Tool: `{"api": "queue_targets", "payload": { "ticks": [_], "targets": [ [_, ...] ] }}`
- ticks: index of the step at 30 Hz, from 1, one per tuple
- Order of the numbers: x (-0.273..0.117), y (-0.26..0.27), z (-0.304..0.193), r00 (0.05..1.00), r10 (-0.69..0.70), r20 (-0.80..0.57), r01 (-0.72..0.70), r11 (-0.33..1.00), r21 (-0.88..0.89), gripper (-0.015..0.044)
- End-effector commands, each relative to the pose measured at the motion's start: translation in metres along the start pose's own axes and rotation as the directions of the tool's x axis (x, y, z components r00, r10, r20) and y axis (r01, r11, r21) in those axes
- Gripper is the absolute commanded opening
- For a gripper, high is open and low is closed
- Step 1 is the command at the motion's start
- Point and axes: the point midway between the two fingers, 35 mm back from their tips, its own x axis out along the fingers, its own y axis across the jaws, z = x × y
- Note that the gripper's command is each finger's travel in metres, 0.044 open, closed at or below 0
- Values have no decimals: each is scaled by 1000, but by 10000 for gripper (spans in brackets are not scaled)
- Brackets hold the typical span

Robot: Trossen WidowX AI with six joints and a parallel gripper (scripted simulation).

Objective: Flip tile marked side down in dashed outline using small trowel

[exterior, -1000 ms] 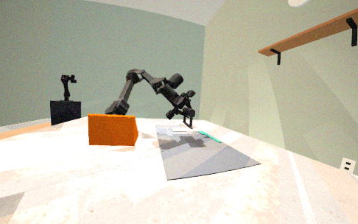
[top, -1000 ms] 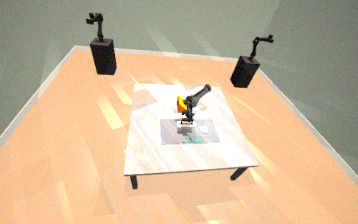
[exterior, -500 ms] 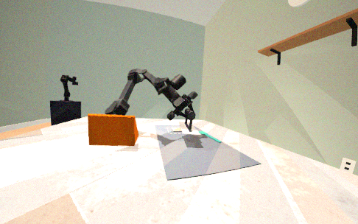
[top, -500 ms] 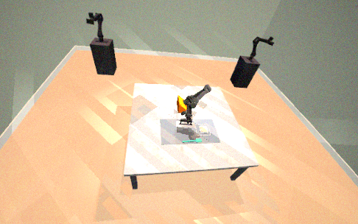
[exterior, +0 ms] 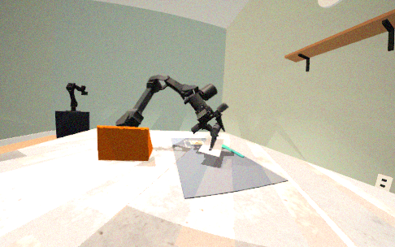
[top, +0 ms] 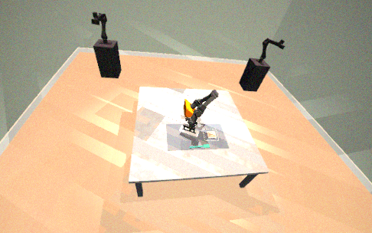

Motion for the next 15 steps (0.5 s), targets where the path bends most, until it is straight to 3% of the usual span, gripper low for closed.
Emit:
{"api": "queue_targets", "payload": {
  "ticks": [1, 15],
  "targets": [
    [7, 12, 7, 998, 4, 70, -10, 997, 79, 0],
    [32, 28, 39, 950, -48, 307, -58, 944, 326, 0]
  ]
}}
